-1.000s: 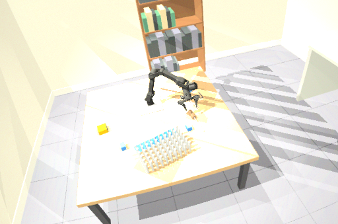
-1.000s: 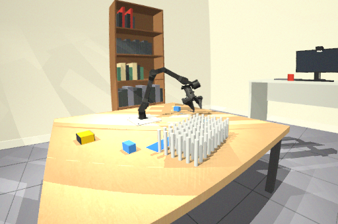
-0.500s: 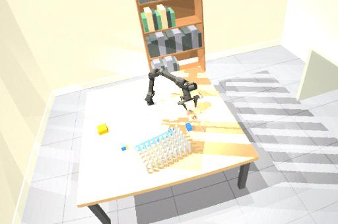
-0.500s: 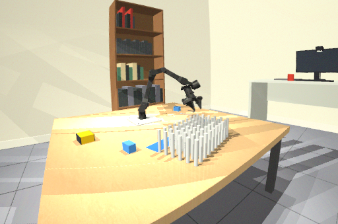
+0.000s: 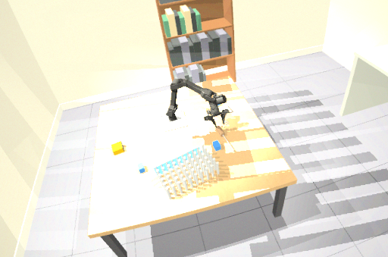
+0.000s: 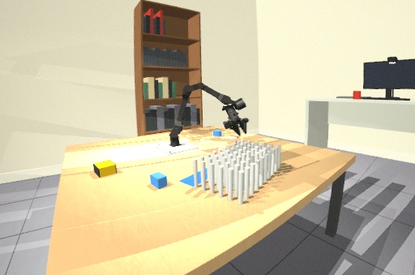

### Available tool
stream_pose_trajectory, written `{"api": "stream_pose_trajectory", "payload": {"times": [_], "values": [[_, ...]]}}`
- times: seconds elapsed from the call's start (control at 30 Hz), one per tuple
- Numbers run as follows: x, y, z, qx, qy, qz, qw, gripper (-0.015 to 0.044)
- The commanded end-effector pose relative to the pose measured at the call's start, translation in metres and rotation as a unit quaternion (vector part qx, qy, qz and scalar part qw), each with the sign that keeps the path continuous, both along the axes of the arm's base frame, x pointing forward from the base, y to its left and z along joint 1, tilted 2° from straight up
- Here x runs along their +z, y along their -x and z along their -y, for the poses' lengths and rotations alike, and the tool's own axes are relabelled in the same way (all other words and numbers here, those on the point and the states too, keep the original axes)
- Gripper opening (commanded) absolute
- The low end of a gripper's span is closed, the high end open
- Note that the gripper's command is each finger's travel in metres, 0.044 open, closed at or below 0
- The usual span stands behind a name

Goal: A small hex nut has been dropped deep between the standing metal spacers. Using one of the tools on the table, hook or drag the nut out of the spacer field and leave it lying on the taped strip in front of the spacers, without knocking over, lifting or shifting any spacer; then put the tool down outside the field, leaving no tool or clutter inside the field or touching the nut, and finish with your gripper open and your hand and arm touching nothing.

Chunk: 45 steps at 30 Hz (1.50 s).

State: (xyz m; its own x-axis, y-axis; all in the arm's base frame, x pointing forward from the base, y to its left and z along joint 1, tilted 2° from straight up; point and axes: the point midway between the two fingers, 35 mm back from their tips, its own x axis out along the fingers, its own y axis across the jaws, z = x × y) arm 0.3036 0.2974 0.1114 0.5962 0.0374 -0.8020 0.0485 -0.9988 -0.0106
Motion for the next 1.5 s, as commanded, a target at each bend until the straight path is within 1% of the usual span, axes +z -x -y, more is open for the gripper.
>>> {"api": "stream_pose_trajectory", "payload": {"times": [0.0, 1.4, 1.47], "values": [[-0.005, 0.000, 0.000, 0.001, 0.000, -0.001, 1.000, 0.0280], [-0.070, -0.003, -0.001, 0.001, 0.001, -0.001, 1.000, 0.0280], [-0.070, -0.003, -0.001, 0.001, 0.001, -0.001, 1.000, 0.0228]]}}
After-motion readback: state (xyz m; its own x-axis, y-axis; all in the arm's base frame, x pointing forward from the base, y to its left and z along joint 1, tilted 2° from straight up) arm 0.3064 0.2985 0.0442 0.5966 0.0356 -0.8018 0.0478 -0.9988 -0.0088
